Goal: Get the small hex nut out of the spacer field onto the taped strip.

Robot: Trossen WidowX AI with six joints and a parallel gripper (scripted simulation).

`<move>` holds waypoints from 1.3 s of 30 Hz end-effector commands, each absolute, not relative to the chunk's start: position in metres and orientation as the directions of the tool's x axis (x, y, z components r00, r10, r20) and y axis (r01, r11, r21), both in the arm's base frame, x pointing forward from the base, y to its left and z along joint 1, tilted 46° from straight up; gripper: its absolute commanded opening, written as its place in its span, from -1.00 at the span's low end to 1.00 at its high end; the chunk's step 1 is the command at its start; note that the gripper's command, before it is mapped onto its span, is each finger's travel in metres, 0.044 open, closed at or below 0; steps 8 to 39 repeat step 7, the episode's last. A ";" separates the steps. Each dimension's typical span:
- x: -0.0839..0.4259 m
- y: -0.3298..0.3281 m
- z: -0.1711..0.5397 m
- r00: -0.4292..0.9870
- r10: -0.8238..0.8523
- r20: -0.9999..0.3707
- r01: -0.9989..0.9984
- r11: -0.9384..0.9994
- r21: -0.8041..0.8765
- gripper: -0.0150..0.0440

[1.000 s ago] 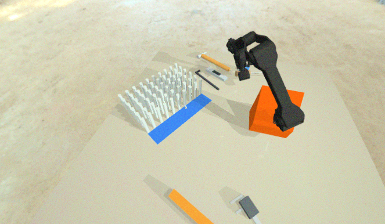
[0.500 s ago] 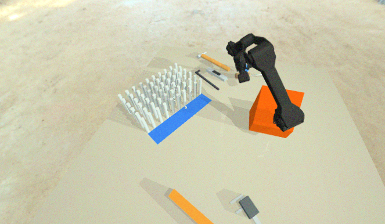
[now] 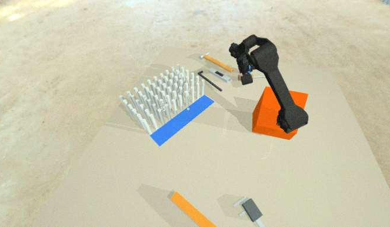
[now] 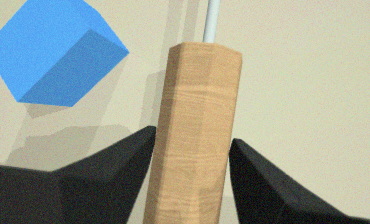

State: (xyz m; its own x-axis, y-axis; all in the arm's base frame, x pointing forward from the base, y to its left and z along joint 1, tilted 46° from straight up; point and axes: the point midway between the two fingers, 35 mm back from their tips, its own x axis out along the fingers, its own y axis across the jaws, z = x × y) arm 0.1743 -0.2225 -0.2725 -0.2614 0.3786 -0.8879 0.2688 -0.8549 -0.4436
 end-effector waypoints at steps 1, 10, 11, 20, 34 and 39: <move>0.174 -0.223 -0.272 -0.261 0.377 -0.889 0.269 -0.856 -0.442 0.49; 0.174 -0.223 -0.272 -0.261 0.377 -0.889 0.269 -0.856 -0.442 1.00; 0.174 -0.223 -0.272 -0.261 0.377 -0.889 0.269 -0.856 -0.442 1.00; 0.174 -0.223 -0.272 -0.261 0.377 -0.889 0.269 -0.856 -0.442 1.00; 0.174 -0.223 -0.272 -0.261 0.377 -0.889 0.269 -0.856 -0.442 1.00; 0.174 -0.223 -0.272 -0.261 0.377 -0.889 0.269 -0.856 -0.442 1.00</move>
